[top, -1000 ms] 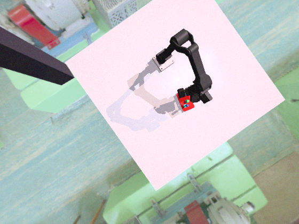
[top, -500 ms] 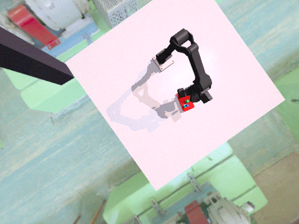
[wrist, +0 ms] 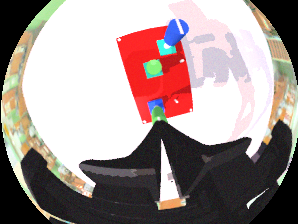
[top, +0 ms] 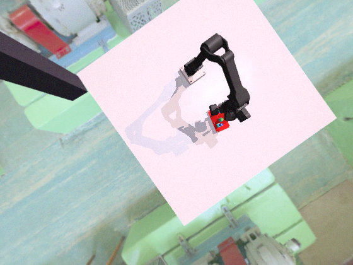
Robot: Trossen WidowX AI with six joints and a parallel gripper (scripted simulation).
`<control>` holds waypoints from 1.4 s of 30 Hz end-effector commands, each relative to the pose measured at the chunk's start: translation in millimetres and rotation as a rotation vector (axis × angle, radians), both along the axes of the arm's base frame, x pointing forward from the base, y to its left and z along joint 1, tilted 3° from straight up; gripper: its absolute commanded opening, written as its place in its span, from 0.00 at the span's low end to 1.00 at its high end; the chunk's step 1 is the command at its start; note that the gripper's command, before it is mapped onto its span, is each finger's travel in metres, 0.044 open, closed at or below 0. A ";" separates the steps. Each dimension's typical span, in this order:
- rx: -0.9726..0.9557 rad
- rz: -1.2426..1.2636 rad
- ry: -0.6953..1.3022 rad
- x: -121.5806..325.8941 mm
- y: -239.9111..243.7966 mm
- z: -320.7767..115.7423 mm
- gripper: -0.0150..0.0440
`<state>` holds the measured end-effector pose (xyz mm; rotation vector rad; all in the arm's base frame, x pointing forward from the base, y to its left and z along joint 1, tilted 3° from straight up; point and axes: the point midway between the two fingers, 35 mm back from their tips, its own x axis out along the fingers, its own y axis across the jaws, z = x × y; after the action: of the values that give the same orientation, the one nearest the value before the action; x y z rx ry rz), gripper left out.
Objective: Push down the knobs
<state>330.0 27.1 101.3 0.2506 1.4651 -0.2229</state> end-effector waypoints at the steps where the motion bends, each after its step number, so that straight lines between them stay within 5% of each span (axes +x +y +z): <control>1: -0.004 -0.005 0.004 2.1 -0.6 -6.9 0.25; 42: -0.004 -0.005 0.004 2.9 -0.6 -16.4 0.25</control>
<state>329.8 27.1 96.0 0.2518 1.4577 -0.2214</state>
